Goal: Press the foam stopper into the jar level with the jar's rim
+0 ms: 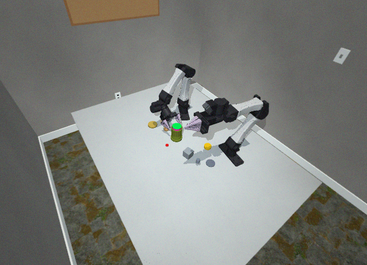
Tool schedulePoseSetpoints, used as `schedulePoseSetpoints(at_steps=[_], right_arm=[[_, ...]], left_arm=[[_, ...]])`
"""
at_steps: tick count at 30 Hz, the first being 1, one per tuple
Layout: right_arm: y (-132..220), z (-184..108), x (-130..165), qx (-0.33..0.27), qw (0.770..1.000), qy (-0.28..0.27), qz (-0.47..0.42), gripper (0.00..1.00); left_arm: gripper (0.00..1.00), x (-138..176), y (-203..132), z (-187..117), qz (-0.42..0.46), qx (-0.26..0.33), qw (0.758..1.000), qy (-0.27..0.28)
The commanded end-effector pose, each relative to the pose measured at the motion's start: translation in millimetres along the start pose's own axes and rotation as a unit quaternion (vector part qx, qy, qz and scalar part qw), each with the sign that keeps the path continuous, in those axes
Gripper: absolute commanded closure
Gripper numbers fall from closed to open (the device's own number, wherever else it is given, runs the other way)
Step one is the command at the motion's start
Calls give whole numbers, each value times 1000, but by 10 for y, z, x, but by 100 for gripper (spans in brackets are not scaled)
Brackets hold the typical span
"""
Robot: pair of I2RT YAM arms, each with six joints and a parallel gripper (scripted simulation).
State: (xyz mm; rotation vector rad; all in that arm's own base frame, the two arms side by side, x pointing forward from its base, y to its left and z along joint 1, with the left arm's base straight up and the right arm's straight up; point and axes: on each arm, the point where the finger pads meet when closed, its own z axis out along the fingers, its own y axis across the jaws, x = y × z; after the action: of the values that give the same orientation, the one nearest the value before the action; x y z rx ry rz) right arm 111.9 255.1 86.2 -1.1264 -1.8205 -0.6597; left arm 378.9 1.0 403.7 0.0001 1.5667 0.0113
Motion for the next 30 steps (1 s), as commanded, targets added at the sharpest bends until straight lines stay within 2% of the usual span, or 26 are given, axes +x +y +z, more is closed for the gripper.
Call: schedulePoseSetpoints(at_steps=[1, 8, 30], right_arm=[[-14, 44, 5, -8, 1000, -1, -5, 2], [-30, 168, -86, 3, 1000, -5, 15, 2], [-23, 375, -72, 1, 1000, -5, 11, 2]], left_arm=[[100, 45, -3, -6, 2, -1, 1000, 4], [100, 45, -3, -6, 2, -1, 1000, 4], [100, 45, -3, -6, 2, -1, 1000, 4]])
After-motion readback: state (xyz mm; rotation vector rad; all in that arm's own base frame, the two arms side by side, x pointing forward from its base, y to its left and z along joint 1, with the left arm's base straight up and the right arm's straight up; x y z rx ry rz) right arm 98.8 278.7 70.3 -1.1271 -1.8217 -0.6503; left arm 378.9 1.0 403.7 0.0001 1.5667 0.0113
